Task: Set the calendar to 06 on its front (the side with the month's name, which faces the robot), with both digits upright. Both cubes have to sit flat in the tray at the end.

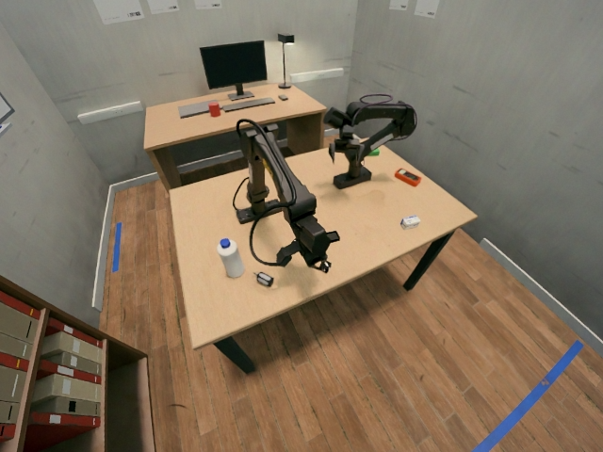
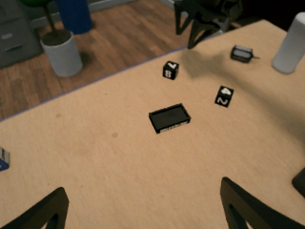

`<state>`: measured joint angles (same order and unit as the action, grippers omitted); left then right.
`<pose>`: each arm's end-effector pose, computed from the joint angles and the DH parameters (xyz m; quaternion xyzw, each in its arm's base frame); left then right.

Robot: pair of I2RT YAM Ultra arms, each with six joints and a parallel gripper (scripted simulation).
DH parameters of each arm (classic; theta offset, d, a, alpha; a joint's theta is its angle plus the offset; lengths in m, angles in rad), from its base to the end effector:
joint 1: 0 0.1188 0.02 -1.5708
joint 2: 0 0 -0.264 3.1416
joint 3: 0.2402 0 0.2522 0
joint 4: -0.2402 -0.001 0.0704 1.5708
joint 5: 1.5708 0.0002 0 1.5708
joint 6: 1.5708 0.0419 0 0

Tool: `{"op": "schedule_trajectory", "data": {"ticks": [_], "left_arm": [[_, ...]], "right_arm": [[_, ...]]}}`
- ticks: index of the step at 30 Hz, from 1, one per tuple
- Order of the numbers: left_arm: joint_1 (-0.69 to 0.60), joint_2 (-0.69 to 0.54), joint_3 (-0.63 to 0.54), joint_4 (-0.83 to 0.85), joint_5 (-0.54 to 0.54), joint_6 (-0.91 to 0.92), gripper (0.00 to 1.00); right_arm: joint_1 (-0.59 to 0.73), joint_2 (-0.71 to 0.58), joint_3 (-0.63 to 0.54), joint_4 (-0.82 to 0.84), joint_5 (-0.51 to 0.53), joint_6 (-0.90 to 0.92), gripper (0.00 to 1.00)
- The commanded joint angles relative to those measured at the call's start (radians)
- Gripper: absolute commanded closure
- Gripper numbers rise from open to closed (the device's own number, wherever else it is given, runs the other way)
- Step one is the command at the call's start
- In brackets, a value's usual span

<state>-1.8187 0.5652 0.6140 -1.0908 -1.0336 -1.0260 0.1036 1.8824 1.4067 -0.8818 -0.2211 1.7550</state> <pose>0.0150 -0.0914 0.2527 0.2049 0.8240 -0.1542 0.5053 0.3665 0.0483 0.2024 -0.7184 -0.6787 -0.1504 0.0246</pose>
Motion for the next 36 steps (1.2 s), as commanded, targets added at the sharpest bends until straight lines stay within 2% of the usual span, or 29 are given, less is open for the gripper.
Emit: {"op": "schedule_trajectory", "data": {"ticks": [1, 5, 20, 22, 36], "left_arm": [[-0.006, 0.005, 0.029, -0.018, -0.031, -0.006, 0.0], [-0.006, 0.005, 0.029, -0.018, -0.031, -0.006, 0.0], [-0.006, 0.005, 0.029, -0.018, -0.031, -0.006, 0.0], [-0.006, 0.005, 0.029, -0.018, -0.031, -0.006, 0.0], [-0.006, 0.005, 0.029, -0.018, -0.031, -0.006, 0.0]], "right_arm": [[0.0, -0.043, -0.06, 0.12, -0.006, -0.173, 0.45], [-0.001, -0.056, -0.095, 0.172, -0.009, -0.24, 0.45], [-0.005, -0.156, -0.363, 0.567, -0.039, -0.757, 0.45], [-0.005, -0.156, -0.363, 0.567, -0.039, -0.757, 0.45], [0.004, -0.241, -0.61, 0.933, -0.069, -1.244, 0.45]]}}
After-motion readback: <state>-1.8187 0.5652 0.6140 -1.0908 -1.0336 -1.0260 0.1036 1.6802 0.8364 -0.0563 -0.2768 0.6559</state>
